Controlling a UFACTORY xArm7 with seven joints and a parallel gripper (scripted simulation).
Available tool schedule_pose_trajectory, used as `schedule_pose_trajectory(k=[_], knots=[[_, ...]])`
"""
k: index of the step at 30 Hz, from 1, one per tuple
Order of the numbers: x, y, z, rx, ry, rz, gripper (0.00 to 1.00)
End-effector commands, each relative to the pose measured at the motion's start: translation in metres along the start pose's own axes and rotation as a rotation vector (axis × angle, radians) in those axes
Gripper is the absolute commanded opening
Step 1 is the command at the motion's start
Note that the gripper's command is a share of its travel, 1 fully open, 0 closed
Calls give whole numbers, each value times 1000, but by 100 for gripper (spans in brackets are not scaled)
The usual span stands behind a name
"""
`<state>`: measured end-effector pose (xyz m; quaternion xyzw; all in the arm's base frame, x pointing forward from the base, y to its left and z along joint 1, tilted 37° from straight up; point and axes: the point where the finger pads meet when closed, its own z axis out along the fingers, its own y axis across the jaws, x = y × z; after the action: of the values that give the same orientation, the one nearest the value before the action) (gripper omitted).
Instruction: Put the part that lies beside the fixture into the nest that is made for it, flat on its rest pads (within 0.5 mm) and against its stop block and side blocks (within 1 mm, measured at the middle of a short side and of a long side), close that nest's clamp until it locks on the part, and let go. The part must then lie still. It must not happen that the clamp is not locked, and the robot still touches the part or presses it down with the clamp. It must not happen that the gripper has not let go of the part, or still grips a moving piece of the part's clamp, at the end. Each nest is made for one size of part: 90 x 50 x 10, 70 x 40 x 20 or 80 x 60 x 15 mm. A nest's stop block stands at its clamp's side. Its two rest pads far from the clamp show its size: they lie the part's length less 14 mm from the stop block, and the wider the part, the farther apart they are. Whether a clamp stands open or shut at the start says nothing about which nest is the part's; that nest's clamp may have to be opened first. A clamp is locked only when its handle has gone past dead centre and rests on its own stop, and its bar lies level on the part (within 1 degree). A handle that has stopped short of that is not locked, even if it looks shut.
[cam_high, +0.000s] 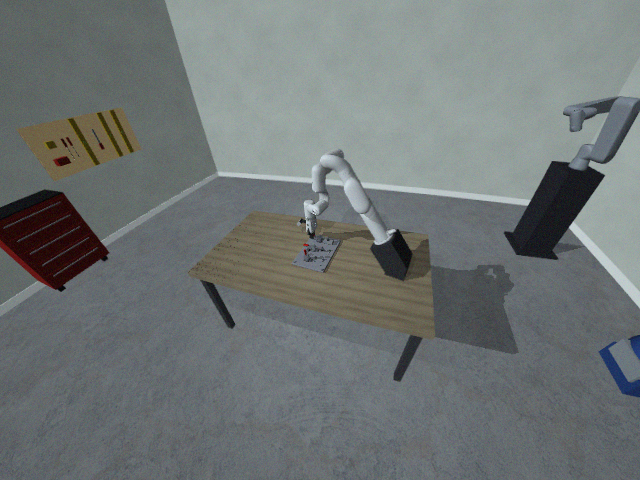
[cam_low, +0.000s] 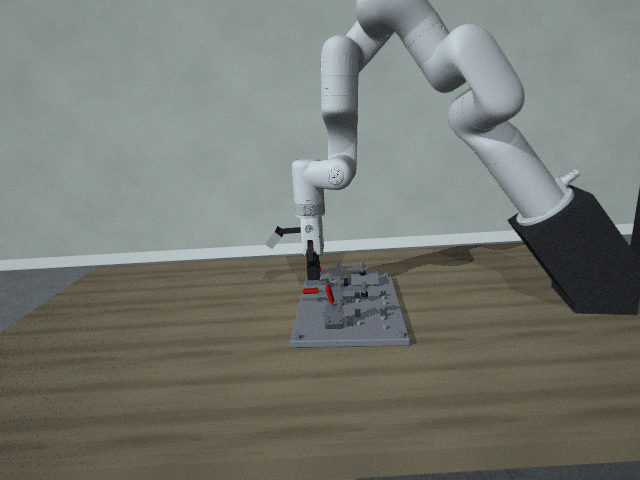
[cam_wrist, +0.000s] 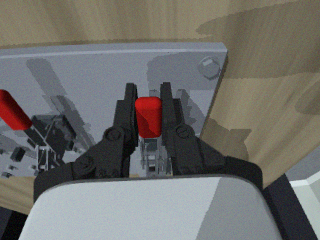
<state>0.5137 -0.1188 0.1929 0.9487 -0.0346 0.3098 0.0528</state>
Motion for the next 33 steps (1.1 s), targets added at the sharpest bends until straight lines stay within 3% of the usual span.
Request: schedule_pose_trajectory(k=[1, 17, 18, 33], knots=[[1, 0, 0, 1, 1, 0, 0], [1, 0, 0, 1, 1, 0, 0], [1, 0, 0, 1, 1, 0, 47], [1, 0, 0, 1, 1, 0, 47]])
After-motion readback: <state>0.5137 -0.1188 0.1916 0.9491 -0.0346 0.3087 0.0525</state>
